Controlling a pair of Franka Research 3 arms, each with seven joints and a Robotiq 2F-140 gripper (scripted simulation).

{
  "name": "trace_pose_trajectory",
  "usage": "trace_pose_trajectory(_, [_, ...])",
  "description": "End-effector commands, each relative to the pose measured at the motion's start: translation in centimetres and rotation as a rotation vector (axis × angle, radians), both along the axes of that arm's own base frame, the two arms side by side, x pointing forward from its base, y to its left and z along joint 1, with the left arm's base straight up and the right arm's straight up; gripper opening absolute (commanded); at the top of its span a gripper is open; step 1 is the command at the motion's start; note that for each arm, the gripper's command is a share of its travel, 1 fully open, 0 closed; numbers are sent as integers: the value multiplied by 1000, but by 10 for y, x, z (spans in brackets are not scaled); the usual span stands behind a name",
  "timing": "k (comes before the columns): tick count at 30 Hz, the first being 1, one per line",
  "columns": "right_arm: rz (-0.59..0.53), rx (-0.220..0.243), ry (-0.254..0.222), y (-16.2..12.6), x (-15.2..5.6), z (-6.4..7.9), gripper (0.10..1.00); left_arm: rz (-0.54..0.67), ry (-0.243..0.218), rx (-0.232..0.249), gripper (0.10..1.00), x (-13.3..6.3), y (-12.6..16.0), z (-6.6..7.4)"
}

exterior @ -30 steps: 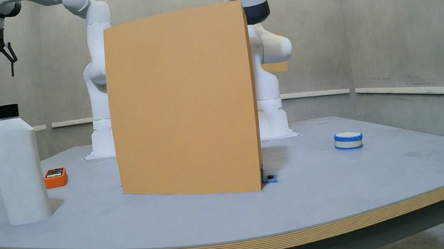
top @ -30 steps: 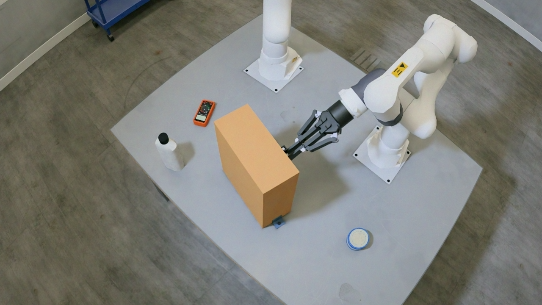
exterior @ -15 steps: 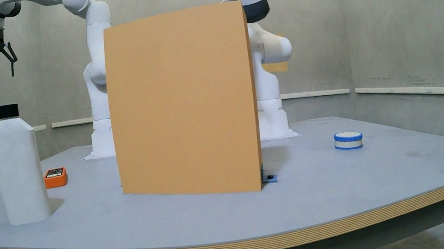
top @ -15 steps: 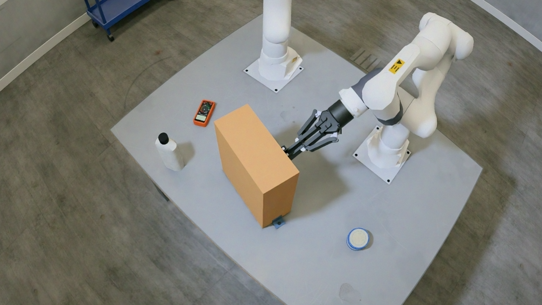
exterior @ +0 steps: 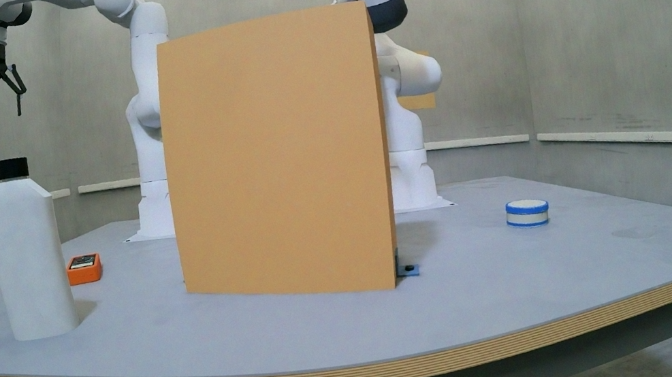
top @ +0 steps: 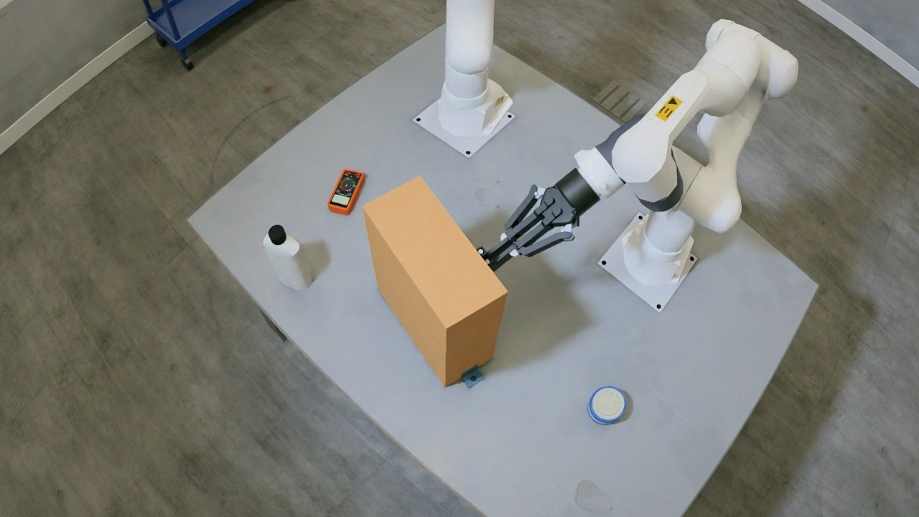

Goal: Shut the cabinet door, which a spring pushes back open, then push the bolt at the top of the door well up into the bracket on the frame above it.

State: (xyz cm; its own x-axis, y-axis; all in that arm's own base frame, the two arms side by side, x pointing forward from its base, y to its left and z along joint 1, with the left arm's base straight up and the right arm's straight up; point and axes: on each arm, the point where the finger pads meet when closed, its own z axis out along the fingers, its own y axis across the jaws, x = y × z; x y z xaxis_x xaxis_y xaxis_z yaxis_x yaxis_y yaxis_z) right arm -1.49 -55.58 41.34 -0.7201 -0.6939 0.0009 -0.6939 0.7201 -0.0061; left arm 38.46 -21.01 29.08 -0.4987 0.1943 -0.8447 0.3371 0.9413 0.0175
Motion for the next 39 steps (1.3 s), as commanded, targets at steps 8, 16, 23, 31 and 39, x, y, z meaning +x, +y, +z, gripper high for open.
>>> trace_pose_trajectory(8, [0,0,0,0,0,0,1000,16,-33,-30,1000,9,-4,25])
trace_pose_trajectory(16, [0,0,0,0,0,0,1000,16,-33,-30,1000,9,-4,25])
trace_pose_trajectory(23, [0,0,0,0,0,0,1000,16,-33,-30,1000,9,-4,25])
trace_pose_trajectory(31, [0,0,0,0,0,0,1000,16,-33,-30,1000,9,-4,25])
trace_pose_trajectory(39, [0,0,0,0,0,0,1000,16,-33,-30,1000,9,-4,25])
